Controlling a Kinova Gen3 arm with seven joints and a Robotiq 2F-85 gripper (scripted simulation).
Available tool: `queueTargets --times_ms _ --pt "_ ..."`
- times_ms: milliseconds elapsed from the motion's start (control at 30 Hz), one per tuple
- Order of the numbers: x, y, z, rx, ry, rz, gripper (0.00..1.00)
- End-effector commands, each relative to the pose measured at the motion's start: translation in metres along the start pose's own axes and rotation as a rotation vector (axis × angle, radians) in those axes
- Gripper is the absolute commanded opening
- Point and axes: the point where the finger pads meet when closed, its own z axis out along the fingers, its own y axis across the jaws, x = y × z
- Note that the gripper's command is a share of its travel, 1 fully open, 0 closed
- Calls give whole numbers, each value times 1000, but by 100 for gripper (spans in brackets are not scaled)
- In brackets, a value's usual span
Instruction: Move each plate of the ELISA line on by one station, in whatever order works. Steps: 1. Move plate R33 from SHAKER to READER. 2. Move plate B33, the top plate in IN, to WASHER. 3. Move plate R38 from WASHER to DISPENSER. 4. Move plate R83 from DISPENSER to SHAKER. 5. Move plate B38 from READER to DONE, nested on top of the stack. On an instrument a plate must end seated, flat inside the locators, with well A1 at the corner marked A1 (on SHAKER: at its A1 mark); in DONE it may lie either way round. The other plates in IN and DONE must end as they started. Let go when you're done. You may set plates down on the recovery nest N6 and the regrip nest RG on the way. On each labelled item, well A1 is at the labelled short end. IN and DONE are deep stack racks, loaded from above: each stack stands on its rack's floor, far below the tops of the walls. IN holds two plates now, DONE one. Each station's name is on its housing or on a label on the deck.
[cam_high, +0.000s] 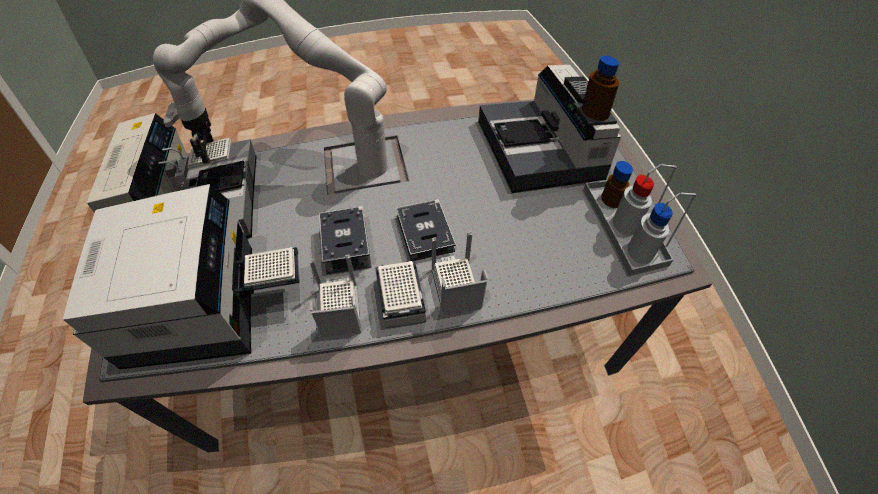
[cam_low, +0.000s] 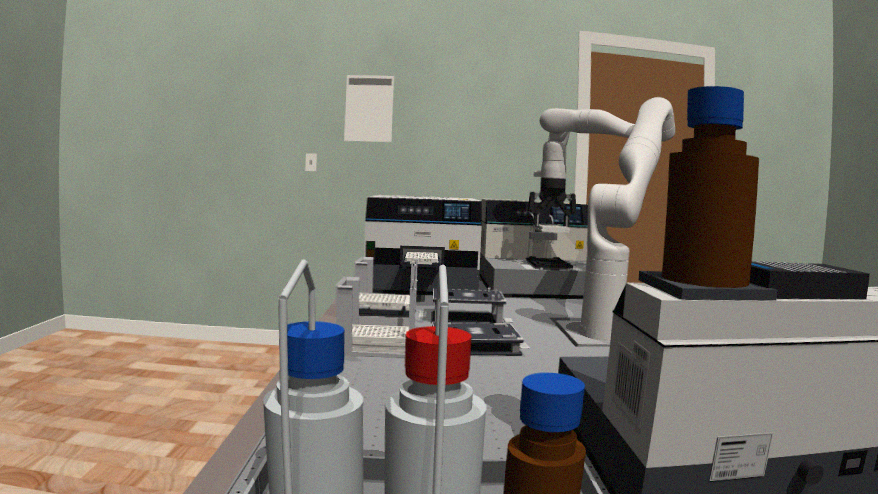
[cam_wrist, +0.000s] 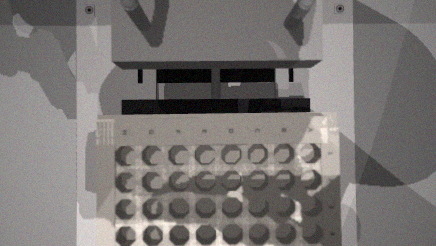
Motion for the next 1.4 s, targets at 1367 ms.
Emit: queueTargets --times_ms 1367 --pt "1 0 -12 3 2 4 94"
